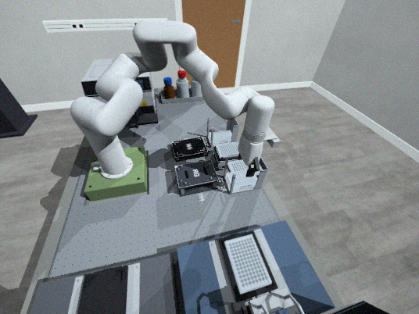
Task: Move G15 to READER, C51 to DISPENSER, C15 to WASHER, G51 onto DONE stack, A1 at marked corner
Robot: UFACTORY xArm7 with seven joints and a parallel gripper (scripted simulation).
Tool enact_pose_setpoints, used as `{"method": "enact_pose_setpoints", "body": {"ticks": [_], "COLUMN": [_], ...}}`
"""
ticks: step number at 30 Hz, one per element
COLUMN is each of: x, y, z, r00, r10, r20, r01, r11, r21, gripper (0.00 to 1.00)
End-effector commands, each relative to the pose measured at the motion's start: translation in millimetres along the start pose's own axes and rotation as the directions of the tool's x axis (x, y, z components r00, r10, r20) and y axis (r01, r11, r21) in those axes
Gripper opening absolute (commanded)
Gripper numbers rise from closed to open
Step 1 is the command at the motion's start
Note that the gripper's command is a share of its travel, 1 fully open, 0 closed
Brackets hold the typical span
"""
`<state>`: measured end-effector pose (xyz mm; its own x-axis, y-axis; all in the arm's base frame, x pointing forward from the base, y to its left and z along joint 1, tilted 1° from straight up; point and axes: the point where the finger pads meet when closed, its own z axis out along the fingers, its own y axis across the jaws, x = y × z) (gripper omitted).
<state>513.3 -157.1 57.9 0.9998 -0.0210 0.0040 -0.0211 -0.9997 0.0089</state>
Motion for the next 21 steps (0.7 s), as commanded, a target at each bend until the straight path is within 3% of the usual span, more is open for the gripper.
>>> {"method": "enact_pose_setpoints", "body": {"ticks": [1, 21], "x": [1, 1], "y": [1, 1], "z": [0.6, 12.6], "r00": [1.0, 1.0], "r10": [0.0, 0.0], "r20": [-0.004, -0.004], "r01": [0.0, 0.0], "r11": [1.0, 1.0], "r21": [-0.002, -0.002], "gripper": [0.0, 0.0]}}
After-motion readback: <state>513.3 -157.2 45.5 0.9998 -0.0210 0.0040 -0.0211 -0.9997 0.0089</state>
